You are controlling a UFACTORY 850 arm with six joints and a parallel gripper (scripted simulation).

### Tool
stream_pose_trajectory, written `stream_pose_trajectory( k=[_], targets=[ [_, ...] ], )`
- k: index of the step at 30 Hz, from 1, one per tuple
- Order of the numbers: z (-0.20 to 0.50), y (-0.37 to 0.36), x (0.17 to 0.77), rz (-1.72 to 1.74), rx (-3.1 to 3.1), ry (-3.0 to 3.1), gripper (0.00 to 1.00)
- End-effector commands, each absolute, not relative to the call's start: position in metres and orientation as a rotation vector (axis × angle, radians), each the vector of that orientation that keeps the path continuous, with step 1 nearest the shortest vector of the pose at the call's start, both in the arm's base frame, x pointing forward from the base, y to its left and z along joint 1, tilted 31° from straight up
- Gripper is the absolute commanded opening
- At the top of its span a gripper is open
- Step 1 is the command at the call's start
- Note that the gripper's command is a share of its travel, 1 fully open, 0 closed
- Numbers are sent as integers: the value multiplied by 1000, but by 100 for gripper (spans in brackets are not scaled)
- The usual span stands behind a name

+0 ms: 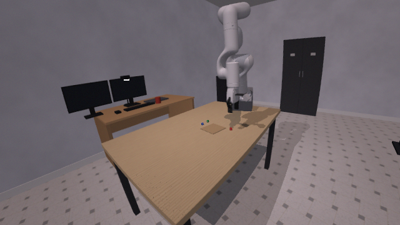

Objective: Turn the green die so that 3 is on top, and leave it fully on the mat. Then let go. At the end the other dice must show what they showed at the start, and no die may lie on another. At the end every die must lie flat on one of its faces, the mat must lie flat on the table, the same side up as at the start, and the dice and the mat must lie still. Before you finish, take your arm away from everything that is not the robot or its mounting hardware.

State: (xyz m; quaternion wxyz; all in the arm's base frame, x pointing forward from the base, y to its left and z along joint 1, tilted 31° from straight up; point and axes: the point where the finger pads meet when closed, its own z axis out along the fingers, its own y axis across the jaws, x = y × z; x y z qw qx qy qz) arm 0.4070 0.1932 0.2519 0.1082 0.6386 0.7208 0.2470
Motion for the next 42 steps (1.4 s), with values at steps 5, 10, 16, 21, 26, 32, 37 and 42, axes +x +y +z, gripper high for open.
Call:
stream_pose_trajectory(
  k=[5, 10, 16, 21, 26, 32, 37, 42],
  targets=[
    [253, 194, 407, 723, 1878, 2117, 100],
    [253, 194, 407, 723, 1878, 2117, 100],
    [252, 192, 407, 720, 1884, 2114, 100],
    [252, 192, 407, 720, 1884, 2114, 100],
    [252, 192, 407, 720, 1884, 2114, 100],
    [251, 189, 408, 714, 1899, 2108, 100],
    [251, 189, 408, 714, 1899, 2108, 100],
    [248, 183, 408, 704, 1926, 2095, 100]
  ],
)
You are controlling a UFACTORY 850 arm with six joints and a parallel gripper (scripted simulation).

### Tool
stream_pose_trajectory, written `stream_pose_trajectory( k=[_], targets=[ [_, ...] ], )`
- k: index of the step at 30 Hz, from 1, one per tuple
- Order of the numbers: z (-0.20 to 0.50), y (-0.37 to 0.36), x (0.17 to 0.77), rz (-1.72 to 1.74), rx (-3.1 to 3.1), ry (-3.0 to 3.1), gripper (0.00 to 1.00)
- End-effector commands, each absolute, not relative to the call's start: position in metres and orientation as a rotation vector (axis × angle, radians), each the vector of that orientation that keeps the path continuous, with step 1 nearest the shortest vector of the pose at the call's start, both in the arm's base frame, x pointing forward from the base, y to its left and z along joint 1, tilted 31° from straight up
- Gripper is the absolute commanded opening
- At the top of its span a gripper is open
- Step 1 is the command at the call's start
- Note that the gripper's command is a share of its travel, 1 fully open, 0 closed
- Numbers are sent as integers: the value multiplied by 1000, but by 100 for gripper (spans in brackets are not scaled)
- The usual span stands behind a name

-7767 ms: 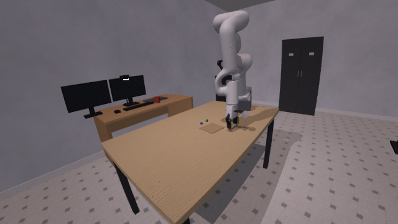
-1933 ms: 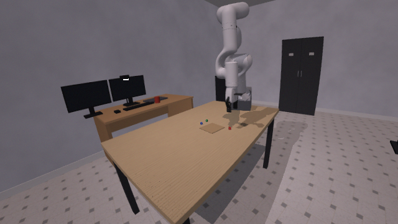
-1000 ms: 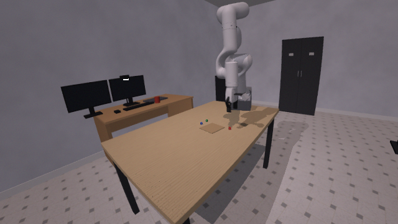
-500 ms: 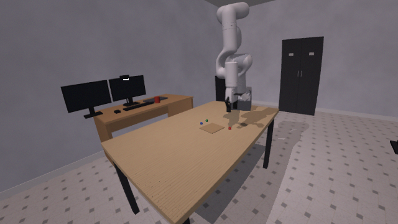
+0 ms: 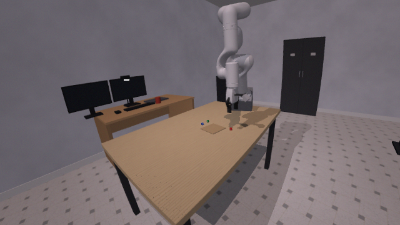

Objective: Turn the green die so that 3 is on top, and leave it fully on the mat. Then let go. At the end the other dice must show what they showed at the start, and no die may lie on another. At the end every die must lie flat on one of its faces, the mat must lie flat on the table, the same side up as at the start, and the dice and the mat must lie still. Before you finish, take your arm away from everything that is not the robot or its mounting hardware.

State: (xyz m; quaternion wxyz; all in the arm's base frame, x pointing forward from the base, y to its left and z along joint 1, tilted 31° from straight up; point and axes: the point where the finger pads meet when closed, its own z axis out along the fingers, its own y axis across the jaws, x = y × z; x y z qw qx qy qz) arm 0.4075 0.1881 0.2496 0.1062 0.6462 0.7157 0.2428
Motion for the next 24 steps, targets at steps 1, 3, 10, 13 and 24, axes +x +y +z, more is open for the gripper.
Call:
stream_pose_trajectory(
  k=[1, 3, 10, 13, 24],
  targets=[
    [248, 183, 408, 704, 1926, 2095, 100],
    [248, 183, 408, 704, 1926, 2095, 100],
    [239, 164, 409, 672, 2019, 2049, 100],
    [239, 164, 409, 672, 2019, 2049, 100],
    [233, 150, 410, 652, 2085, 2014, 100]
  ],
)
